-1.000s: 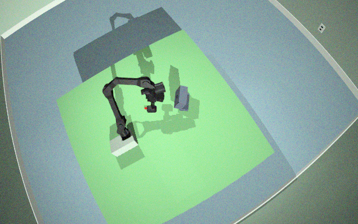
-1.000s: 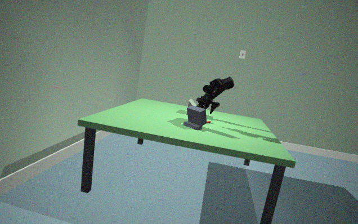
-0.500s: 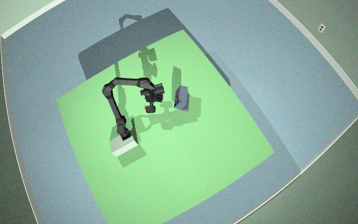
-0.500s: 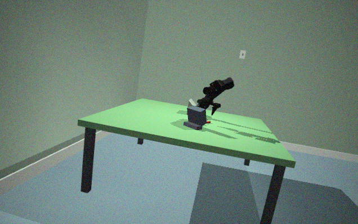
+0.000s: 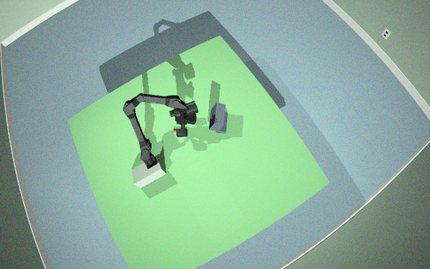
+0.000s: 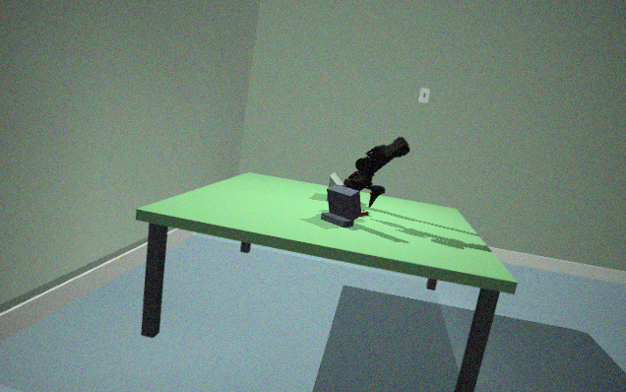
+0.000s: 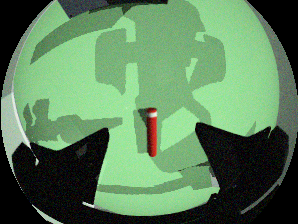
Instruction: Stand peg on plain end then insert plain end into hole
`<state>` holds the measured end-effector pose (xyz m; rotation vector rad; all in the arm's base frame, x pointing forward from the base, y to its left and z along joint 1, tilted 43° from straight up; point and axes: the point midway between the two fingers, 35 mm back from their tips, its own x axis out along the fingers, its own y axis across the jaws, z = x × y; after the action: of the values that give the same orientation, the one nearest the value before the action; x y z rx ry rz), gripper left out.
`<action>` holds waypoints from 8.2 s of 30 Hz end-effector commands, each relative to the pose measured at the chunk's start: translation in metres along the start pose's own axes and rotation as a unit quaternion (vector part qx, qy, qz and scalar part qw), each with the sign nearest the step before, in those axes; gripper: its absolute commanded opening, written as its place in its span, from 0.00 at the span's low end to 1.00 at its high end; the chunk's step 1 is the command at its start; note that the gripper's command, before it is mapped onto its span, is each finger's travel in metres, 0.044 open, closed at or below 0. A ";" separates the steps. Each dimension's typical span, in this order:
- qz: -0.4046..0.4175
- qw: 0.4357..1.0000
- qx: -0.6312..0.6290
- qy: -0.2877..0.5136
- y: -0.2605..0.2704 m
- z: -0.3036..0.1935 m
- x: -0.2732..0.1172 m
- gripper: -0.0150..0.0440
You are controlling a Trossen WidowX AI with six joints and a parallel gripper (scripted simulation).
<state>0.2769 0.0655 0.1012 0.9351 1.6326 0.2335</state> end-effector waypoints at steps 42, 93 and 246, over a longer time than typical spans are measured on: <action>0.003 1.000 0.005 0.007 -0.001 -0.006 0.047 0.44; 0.002 0.993 0.002 -0.115 0.000 -0.016 0.030 0.34; 0.000 0.784 0.008 -0.621 -0.001 -0.099 0.009 0.34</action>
<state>0.1873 0.1022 0.1250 0.7891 0.3893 -0.3651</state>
